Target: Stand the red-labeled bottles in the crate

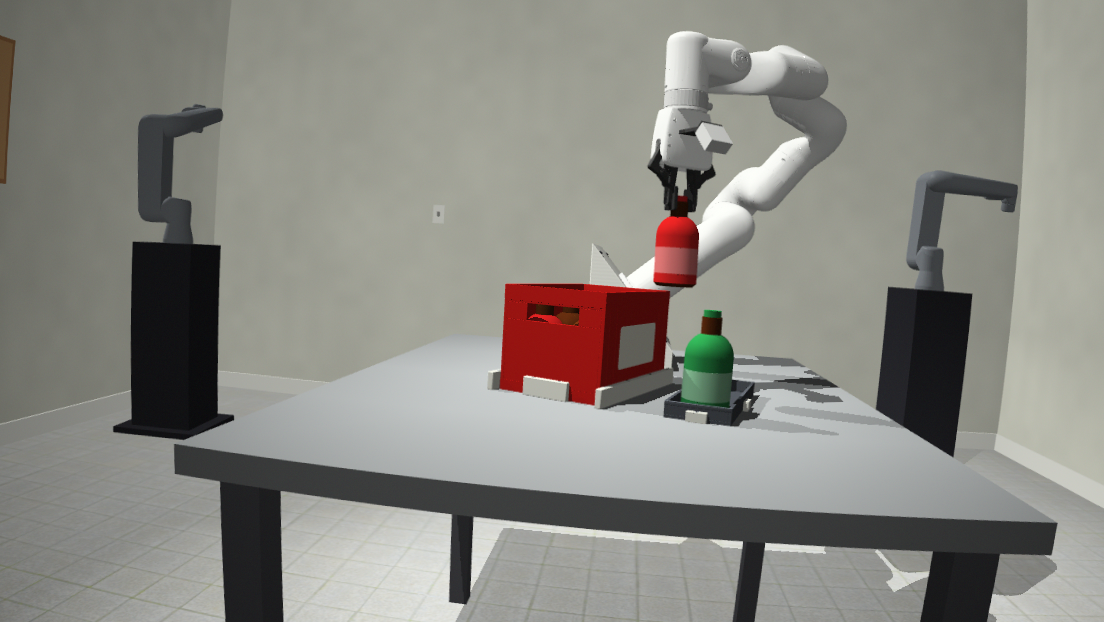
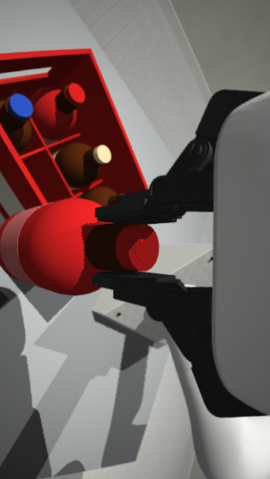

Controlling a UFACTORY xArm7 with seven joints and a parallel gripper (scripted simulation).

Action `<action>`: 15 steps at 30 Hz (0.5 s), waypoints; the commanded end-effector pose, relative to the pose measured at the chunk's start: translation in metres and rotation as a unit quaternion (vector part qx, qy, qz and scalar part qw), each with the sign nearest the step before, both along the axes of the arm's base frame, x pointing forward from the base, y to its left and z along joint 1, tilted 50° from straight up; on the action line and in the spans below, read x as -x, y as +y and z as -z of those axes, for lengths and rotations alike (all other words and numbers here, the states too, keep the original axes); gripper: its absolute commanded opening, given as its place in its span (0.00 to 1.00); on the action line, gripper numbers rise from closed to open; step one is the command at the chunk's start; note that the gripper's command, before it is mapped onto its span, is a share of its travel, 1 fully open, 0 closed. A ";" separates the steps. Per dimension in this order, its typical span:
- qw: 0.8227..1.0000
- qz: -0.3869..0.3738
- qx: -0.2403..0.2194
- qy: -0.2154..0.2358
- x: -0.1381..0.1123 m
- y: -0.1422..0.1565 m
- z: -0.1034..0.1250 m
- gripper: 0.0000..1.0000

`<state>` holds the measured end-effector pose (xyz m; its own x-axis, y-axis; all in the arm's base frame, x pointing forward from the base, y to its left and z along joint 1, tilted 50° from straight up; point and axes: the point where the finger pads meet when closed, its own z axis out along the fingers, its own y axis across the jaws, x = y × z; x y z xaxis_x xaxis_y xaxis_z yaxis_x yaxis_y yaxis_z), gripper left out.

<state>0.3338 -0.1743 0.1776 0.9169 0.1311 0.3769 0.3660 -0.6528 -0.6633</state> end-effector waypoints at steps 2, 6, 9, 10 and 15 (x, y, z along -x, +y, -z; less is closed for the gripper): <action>1.000 0.001 0.001 -0.001 0.000 -0.011 0.010 0.00; 1.000 0.001 0.001 -0.001 0.000 -0.017 0.017 0.00; 1.000 0.001 0.001 -0.001 0.001 -0.022 0.023 0.00; 1.000 0.001 0.001 -0.001 0.001 -0.024 0.025 0.00; 1.000 0.001 0.001 -0.001 0.001 -0.028 0.030 0.00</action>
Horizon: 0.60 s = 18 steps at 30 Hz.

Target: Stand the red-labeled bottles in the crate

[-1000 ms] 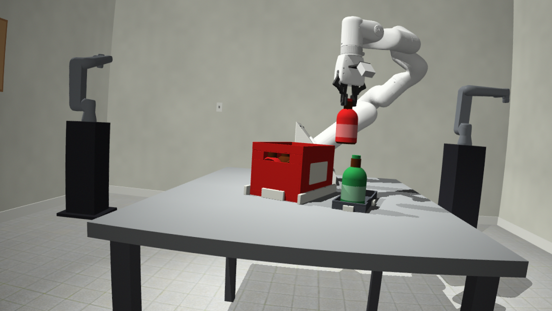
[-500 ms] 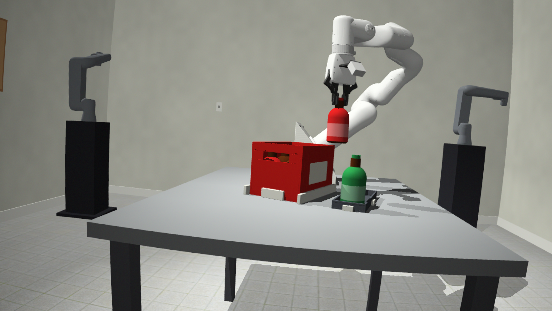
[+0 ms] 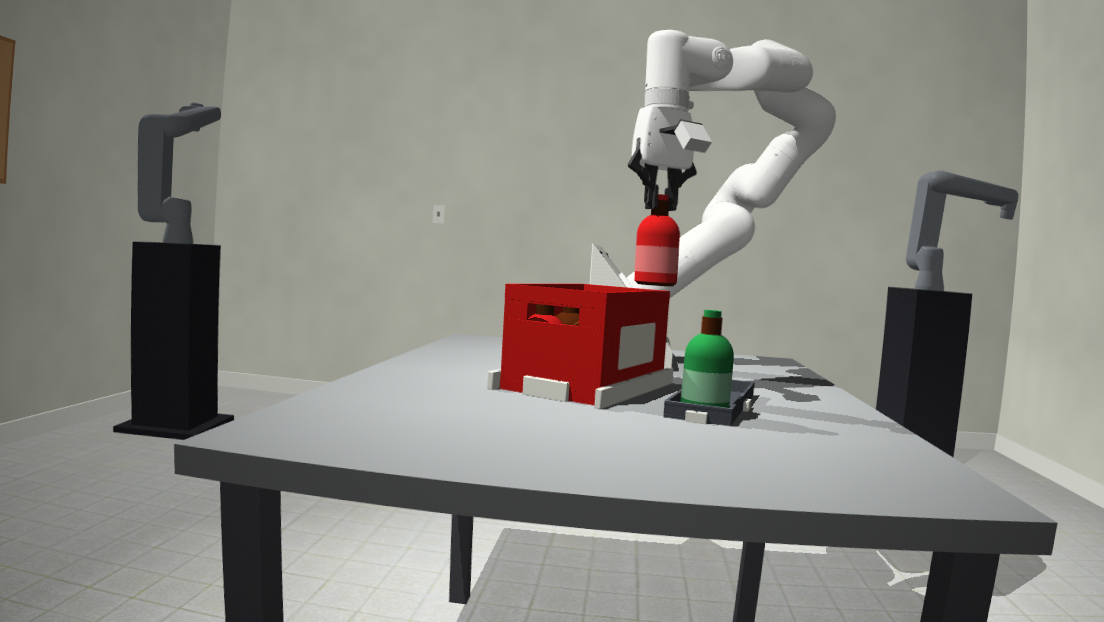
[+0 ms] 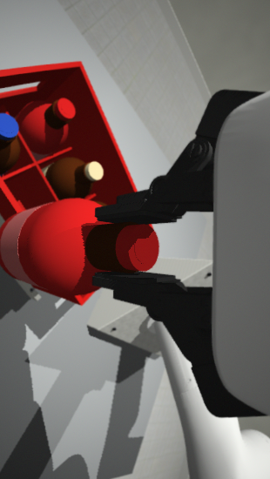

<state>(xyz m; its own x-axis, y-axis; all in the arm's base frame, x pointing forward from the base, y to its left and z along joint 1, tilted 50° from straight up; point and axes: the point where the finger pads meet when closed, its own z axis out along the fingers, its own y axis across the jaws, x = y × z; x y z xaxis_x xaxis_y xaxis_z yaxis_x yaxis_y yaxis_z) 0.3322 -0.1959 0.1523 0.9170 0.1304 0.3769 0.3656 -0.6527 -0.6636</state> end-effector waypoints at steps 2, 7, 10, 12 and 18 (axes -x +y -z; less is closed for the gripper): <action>1.000 0.001 0.002 -0.001 0.000 -0.010 0.009 0.00; 1.000 0.001 0.002 -0.001 0.000 -0.018 0.017 0.00; 1.000 0.001 0.002 -0.001 0.001 -0.022 0.022 0.00; 1.000 0.001 0.002 -0.001 0.001 -0.024 0.025 0.00; 1.000 0.001 0.002 -0.001 0.001 -0.029 0.031 0.00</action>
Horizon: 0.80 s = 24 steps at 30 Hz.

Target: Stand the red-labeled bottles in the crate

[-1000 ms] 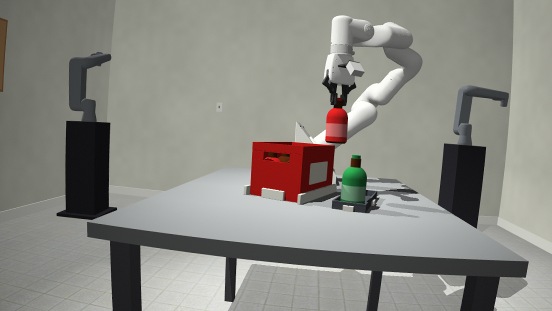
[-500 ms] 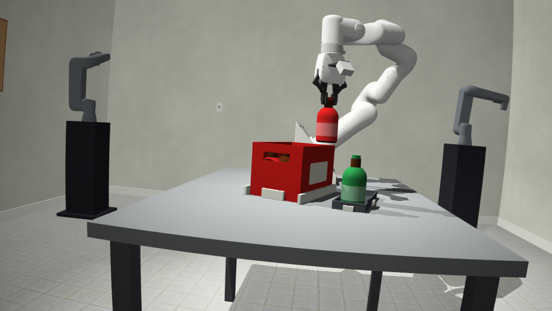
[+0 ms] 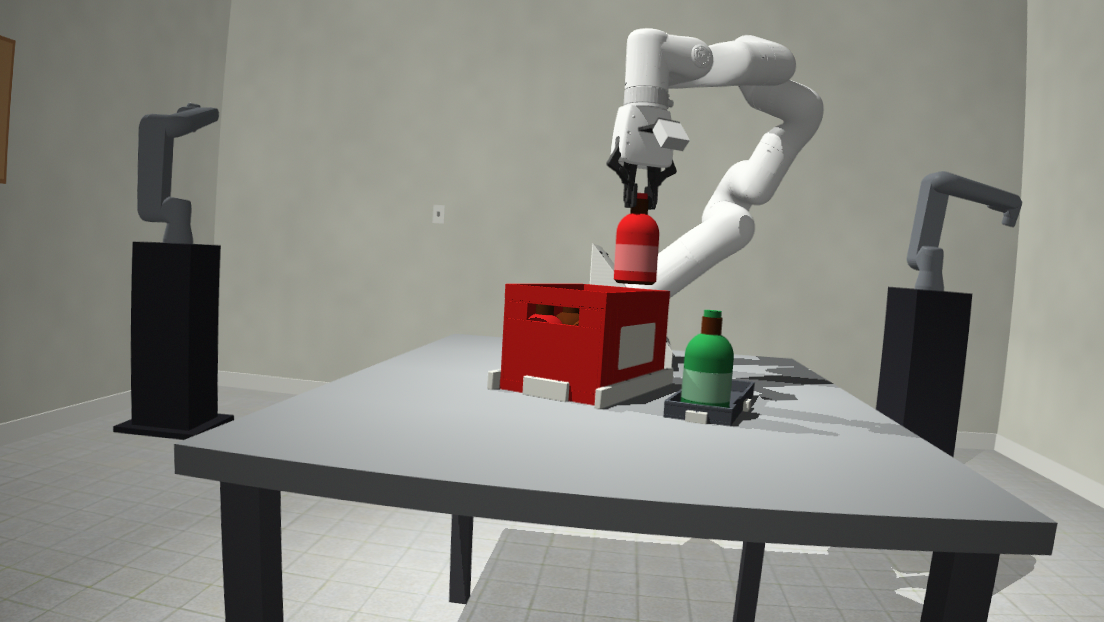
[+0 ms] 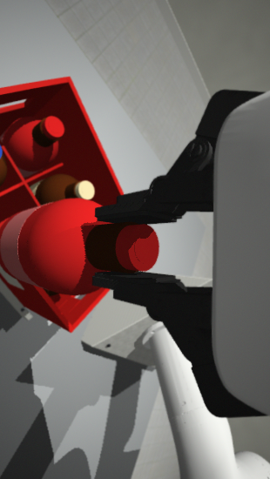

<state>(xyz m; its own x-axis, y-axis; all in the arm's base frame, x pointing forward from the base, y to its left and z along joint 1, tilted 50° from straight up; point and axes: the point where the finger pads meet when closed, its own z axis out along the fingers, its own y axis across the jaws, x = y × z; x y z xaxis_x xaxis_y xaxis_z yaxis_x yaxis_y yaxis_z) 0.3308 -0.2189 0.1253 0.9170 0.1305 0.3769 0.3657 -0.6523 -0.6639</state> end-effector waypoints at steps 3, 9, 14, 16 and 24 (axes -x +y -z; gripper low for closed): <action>1.000 0.001 0.002 -0.001 0.000 -0.010 0.008 0.00; 1.000 0.001 0.002 -0.001 0.000 -0.015 0.014 0.00; 1.000 0.001 0.002 -0.001 0.000 -0.018 0.018 0.00; 1.000 0.001 0.002 -0.001 0.000 -0.018 0.018 0.00; 1.000 0.001 0.002 -0.001 0.001 -0.022 0.022 0.00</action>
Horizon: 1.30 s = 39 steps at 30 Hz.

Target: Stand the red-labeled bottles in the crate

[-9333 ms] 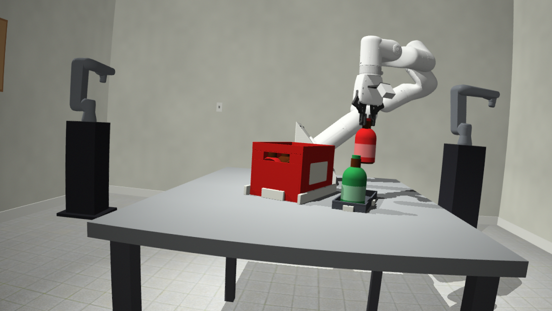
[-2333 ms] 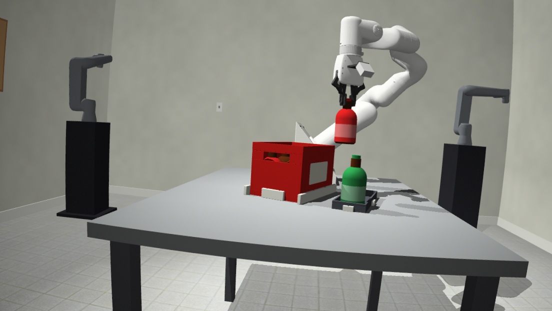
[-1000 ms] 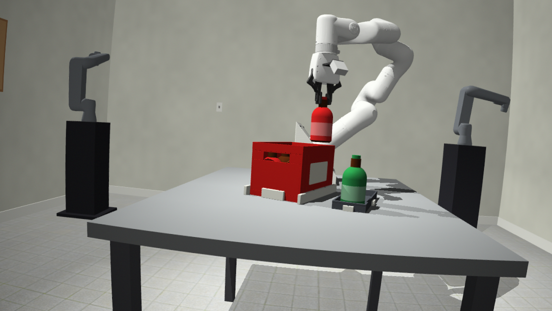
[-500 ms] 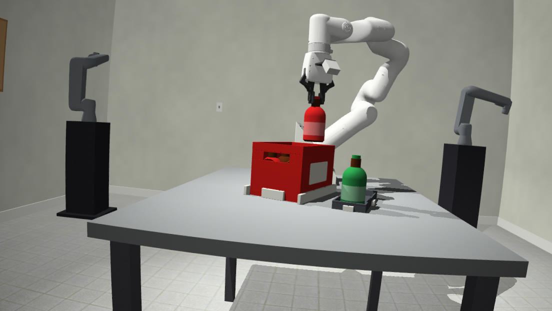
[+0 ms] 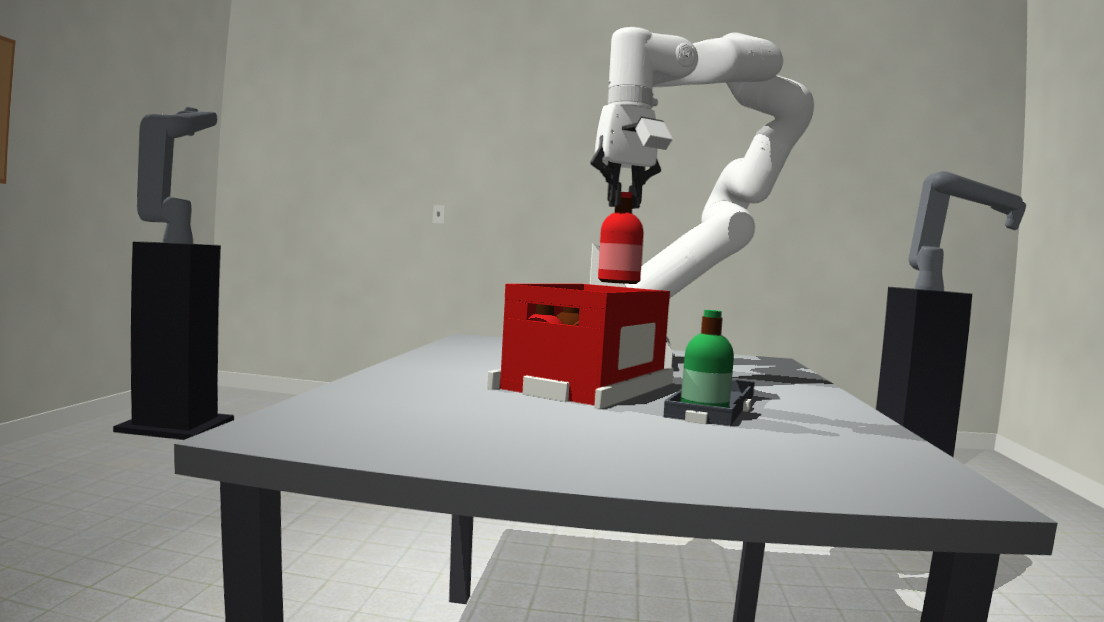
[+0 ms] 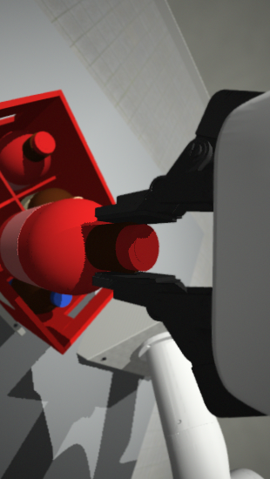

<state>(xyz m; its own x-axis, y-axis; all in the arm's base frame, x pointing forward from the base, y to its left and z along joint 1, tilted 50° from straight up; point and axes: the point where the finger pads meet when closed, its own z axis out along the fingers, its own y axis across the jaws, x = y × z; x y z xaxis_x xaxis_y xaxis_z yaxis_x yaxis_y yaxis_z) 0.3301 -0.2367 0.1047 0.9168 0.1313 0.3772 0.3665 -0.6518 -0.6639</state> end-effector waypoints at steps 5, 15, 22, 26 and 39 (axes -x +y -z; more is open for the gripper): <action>1.000 0.002 0.002 -0.001 0.000 -0.005 0.002 0.00; 1.000 0.002 0.002 -0.001 0.000 -0.005 0.002 0.00; 1.000 0.002 0.002 -0.001 0.000 -0.005 0.002 0.00; 1.000 0.002 0.002 -0.001 0.000 -0.005 0.002 0.00; 1.000 0.002 0.002 -0.001 -0.001 -0.002 0.005 0.00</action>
<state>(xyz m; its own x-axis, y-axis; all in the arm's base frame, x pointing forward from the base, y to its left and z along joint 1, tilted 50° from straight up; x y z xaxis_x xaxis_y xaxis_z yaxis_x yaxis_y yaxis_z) 0.3302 -0.2380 0.1008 0.9168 0.1312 0.3772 0.3665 -0.6518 -0.6639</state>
